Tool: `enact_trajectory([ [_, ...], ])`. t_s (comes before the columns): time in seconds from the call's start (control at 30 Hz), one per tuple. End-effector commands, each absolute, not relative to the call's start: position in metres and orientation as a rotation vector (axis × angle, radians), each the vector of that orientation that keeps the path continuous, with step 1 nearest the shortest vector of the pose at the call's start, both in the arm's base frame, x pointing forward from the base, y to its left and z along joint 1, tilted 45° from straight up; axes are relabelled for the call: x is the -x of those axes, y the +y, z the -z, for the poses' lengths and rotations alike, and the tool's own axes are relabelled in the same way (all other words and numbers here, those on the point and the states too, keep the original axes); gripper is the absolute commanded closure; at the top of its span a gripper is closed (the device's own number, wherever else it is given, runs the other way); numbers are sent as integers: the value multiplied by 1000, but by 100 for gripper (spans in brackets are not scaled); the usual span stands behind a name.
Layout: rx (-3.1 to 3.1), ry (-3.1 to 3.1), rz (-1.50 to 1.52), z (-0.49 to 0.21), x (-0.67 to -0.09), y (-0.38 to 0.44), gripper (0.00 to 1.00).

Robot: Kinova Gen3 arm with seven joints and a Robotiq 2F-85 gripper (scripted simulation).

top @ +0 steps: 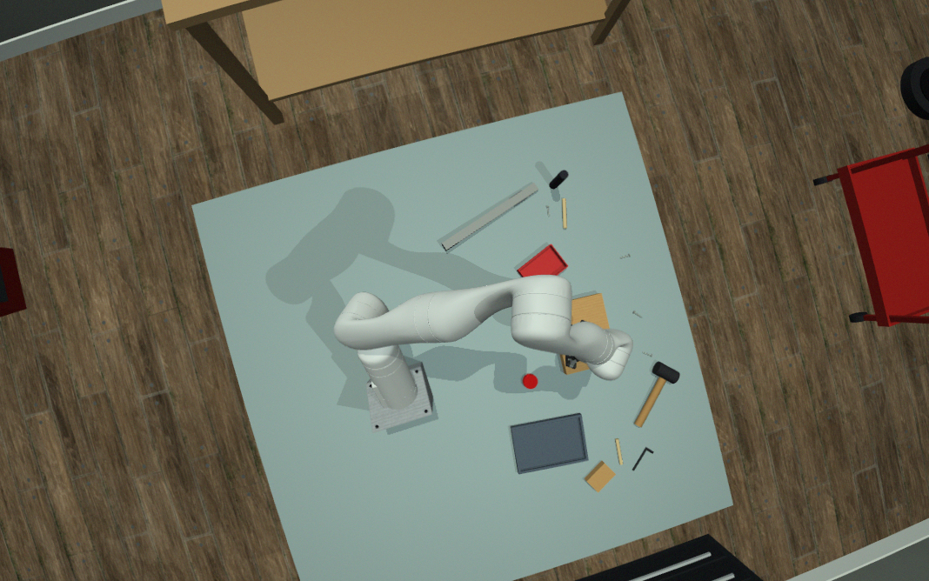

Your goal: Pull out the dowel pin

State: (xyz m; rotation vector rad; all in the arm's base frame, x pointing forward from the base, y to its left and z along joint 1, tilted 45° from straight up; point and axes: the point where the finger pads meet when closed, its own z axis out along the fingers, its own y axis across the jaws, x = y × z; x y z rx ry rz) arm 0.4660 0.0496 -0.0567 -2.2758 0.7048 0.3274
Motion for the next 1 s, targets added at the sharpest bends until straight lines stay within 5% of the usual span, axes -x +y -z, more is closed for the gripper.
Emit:
enact_trajectory([
  [0.0, 2264, 741, -348, 53, -466, 51, 90],
  [0.97, 2266, 731, -344, 53, -466, 50, 90],
])
